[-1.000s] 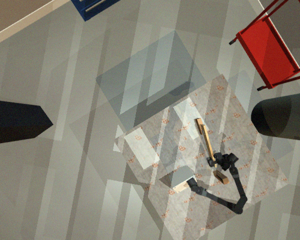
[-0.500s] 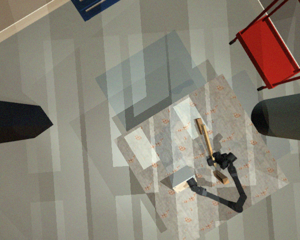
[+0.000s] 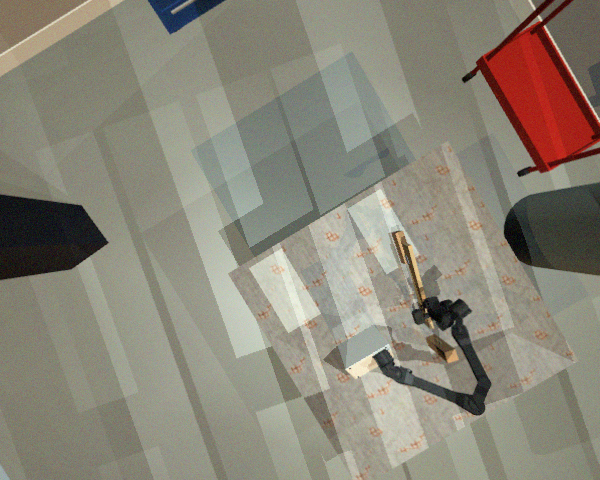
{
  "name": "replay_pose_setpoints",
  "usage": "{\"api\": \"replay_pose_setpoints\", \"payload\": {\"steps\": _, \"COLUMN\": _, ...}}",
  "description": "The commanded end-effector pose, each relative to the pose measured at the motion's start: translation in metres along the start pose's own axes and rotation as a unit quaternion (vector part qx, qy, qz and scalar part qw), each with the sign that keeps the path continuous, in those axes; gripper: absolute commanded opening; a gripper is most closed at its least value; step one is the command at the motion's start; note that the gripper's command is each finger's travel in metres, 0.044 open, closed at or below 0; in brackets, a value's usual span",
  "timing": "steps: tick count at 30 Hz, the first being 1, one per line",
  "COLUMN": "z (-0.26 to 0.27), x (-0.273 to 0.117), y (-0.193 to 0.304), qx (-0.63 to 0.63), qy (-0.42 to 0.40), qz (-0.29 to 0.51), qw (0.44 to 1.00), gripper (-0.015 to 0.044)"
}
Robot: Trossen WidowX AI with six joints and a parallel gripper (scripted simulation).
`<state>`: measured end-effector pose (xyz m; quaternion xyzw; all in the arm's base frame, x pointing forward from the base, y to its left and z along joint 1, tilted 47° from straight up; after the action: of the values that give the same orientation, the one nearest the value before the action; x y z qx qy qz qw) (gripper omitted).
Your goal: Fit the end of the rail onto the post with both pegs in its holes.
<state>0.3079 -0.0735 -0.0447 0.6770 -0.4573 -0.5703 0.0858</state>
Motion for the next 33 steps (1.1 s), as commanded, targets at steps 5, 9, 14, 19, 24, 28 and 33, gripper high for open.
{"api": "replay_pose_setpoints", "payload": {"steps": 5, "z": 0.001, "x": 0.014, "y": 0.001, "qx": -0.003, "qy": 0.001, "qz": 0.004, "qw": 1.000, "gripper": 0.0440}}
{"api": "replay_pose_setpoints", "payload": {"steps": 9, "z": 0.002, "x": 0.021, "y": 0.002, "qx": -0.003, "qy": 0.001, "qz": 0.004, "qw": 1.000, "gripper": 0.0440}}
{"api": "replay_pose_setpoints", "payload": {"steps": 14, "z": 0.002, "x": 0.027, "y": 0.003, "qx": -0.003, "qy": 0.001, "qz": 0.005, "qw": 1.000, "gripper": 0.0440}}
{"api": "replay_pose_setpoints", "payload": {"steps": 19, "z": 0.002, "x": 0.028, "y": 0.003, "qx": -0.003, "qy": 0.001, "qz": 0.005, "qw": 1.000, "gripper": 0.0335}}
{"api": "replay_pose_setpoints", "payload": {"steps": 24, "z": 0.002, "x": 0.028, "y": 0.003, "qx": -0.003, "qy": 0.001, "qz": 0.005, "qw": 1.000, "gripper": 0.0204}}
{"api": "replay_pose_setpoints", "payload": {"steps": 28, "z": 0.002, "x": 0.028, "y": 0.003, "qx": -0.003, "qy": 0.001, "qz": 0.005, "qw": 1.000, "gripper": 0.0099}}
{"api": "replay_pose_setpoints", "payload": {"steps": 33, "z": 0.002, "x": 0.028, "y": 0.003, "qx": -0.003, "qy": 0.001, "qz": 0.005, "qw": 1.000, "gripper": 0.0026}}
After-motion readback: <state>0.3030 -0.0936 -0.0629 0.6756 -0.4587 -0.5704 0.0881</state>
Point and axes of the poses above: the point midway between the two fingers, 35 mm back from their tips, its own x axis out along the fingers, its own z axis across the jaws, y = z × x, the point moved 5 cm from there along -x, back along the fingers, and after that the axes turned 14 degrees about x, right-handed, at the moved point
